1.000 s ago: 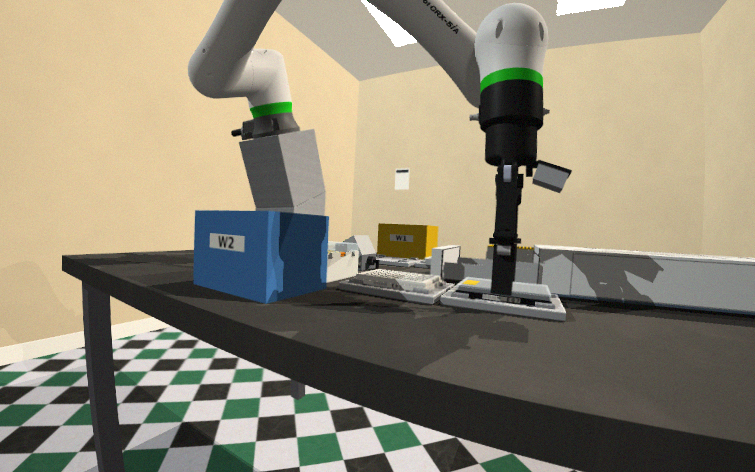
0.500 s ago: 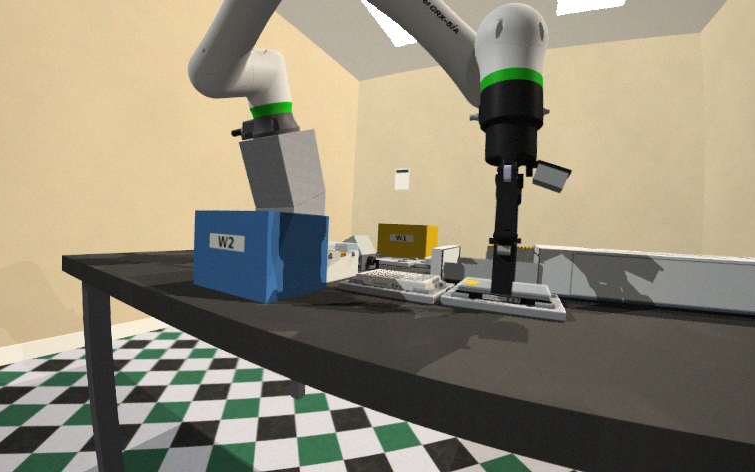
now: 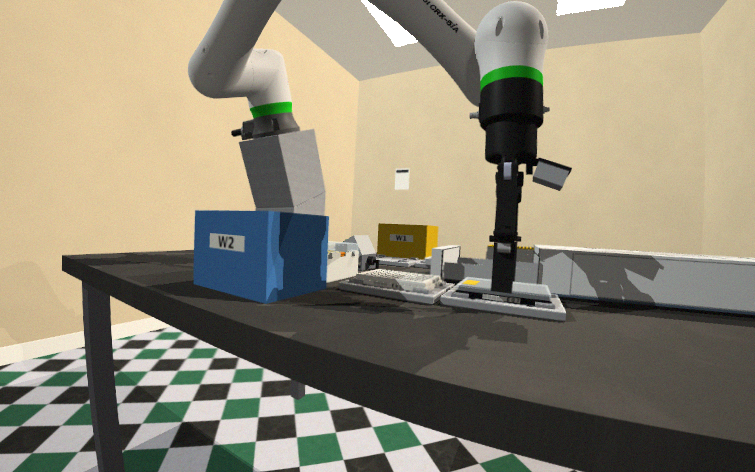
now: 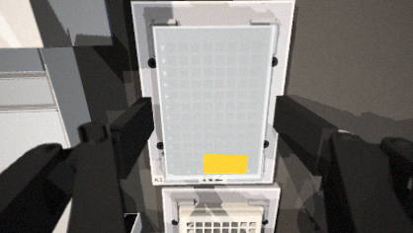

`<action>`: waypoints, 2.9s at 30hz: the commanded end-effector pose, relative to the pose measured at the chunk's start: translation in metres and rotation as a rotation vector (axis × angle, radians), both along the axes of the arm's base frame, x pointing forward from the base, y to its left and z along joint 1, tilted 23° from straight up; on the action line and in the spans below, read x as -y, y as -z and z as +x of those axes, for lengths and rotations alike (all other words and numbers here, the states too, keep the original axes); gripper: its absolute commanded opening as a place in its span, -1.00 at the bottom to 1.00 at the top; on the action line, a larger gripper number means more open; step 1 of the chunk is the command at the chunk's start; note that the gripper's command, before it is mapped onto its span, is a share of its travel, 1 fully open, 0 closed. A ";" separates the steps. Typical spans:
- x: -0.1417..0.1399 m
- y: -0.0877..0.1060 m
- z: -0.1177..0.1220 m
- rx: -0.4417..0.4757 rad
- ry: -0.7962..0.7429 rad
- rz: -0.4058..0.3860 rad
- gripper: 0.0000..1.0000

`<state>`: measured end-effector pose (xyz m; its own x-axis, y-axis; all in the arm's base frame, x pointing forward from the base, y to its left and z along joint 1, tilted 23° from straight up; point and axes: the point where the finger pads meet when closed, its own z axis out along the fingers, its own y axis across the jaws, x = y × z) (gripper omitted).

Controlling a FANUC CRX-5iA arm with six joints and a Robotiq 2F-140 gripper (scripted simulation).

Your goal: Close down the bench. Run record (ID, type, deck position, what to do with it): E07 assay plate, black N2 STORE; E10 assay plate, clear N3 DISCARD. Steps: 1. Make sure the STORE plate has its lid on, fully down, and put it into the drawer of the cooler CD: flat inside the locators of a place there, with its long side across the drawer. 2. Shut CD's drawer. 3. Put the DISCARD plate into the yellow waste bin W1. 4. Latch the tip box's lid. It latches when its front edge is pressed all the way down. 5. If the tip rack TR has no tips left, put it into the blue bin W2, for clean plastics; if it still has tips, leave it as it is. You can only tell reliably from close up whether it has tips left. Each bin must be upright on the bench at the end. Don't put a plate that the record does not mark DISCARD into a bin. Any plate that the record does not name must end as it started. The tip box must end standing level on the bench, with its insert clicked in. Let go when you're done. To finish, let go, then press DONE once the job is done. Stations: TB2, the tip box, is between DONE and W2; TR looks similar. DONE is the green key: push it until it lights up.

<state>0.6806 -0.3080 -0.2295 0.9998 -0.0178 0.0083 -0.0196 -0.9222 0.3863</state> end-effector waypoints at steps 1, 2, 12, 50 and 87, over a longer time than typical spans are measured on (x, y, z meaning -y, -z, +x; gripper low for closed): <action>-0.002 -0.005 0.001 0.001 -0.001 0.000 0.40; -0.003 -0.007 0.001 0.001 -0.001 0.000 0.40; -0.007 -0.018 0.001 0.001 -0.001 0.000 0.40; -0.024 -0.058 0.001 0.002 -0.001 0.000 0.40; -0.041 -0.099 0.001 0.002 -0.001 0.000 0.40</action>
